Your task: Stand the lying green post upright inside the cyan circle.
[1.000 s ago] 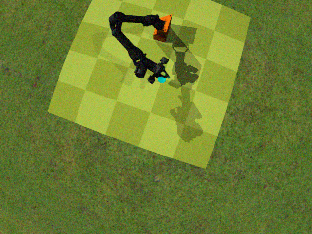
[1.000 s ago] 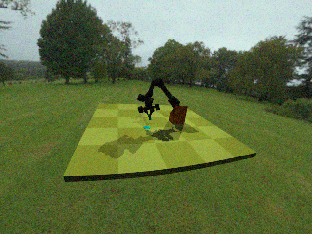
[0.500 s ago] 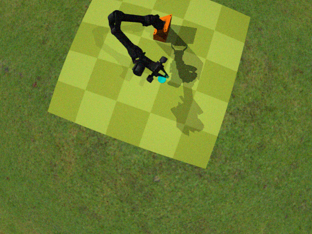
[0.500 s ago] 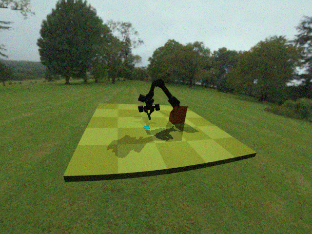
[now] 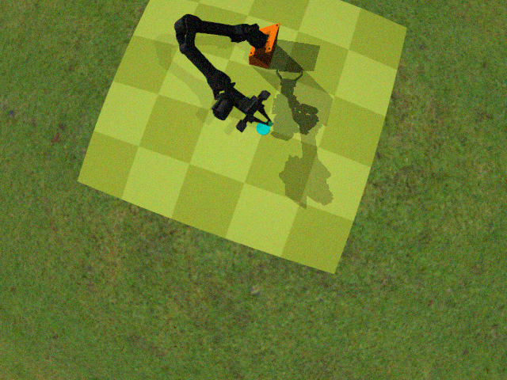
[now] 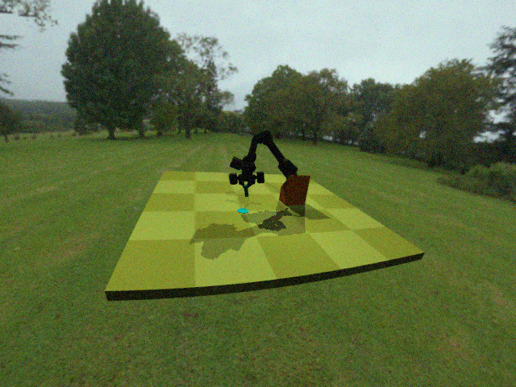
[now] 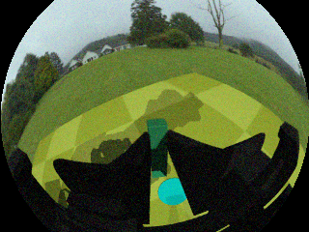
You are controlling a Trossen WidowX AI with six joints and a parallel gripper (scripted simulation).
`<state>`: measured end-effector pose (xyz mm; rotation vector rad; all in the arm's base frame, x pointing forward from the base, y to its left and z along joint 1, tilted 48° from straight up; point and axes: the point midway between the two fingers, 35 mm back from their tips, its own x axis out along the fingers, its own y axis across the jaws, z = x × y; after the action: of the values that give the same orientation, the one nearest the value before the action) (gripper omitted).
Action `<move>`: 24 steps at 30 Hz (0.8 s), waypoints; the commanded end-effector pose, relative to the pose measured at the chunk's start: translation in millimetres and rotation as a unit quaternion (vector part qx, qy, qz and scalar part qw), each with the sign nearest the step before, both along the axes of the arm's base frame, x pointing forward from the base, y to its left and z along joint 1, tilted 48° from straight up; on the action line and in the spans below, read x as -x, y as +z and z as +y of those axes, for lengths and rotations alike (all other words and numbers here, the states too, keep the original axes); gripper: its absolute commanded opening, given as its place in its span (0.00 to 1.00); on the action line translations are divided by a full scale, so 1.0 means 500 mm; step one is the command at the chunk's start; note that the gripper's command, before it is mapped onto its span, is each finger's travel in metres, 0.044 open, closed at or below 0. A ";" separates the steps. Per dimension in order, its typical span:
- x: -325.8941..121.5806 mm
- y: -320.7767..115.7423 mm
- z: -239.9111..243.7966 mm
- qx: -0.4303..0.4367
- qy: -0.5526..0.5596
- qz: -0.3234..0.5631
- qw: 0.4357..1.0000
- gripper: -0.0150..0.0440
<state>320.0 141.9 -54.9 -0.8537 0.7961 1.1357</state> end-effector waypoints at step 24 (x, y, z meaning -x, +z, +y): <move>0.012 0.038 -0.010 -0.067 0.042 -0.072 0.994 0.29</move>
<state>315.8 137.8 -37.7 -0.8505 0.5870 1.1677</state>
